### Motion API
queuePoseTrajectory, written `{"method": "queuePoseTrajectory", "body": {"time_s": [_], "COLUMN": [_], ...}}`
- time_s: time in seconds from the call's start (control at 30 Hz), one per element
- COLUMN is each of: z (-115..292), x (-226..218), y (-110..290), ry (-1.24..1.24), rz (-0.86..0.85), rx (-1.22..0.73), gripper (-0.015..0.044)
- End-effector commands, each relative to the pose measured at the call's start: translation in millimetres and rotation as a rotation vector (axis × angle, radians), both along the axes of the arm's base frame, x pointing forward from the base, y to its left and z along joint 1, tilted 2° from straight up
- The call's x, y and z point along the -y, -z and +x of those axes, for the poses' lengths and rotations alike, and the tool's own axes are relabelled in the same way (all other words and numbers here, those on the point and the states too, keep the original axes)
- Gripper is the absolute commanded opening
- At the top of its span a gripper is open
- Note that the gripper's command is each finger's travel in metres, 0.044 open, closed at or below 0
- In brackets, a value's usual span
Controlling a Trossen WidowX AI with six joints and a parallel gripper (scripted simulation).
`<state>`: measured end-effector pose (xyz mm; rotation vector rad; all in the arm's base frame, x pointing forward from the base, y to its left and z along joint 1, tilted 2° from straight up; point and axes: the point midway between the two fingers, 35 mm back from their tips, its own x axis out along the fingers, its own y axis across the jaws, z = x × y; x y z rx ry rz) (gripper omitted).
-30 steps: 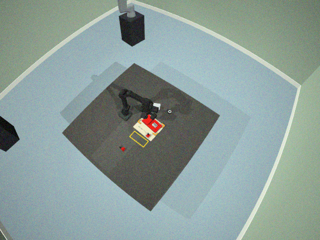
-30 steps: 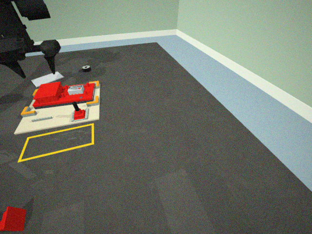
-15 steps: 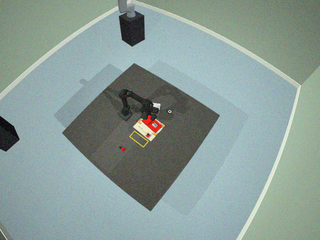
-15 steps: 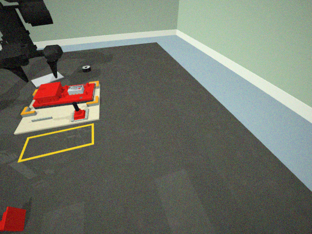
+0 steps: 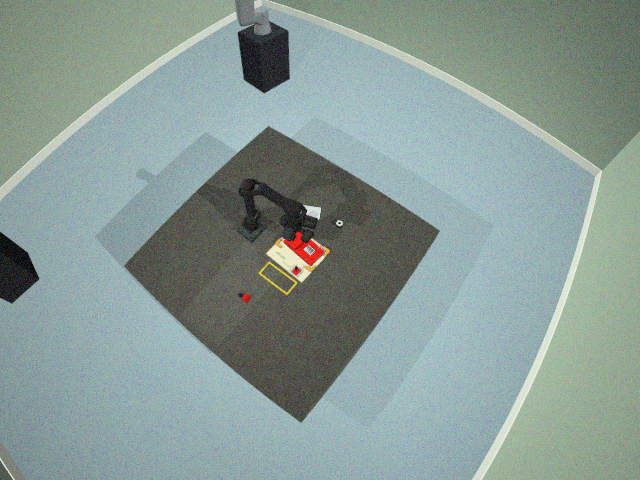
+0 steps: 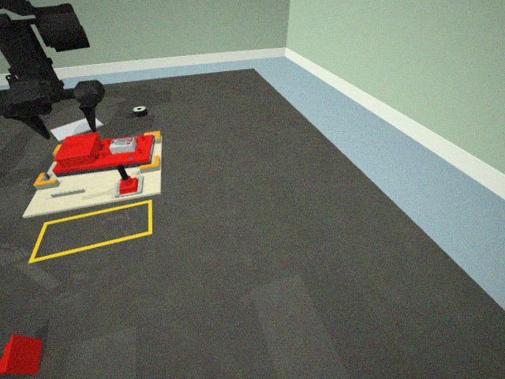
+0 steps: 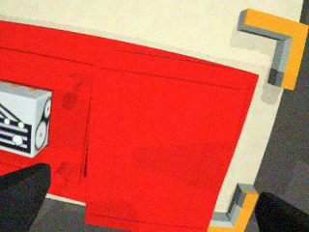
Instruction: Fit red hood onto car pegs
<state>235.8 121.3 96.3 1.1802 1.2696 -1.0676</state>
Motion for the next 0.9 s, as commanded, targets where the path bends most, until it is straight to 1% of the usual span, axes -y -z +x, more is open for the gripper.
{"method": "queuePoseTrajectory", "body": {"time_s": [0.0,0.87], "z": [0.5,1.0], "x": [0.9,1.3], "y": [4.2,23.4], "ry": [0.003,0.003], "rz": [-0.005,-0.005], "rx": [0.001,0.001], "gripper": [0.0440,0.0440]}}
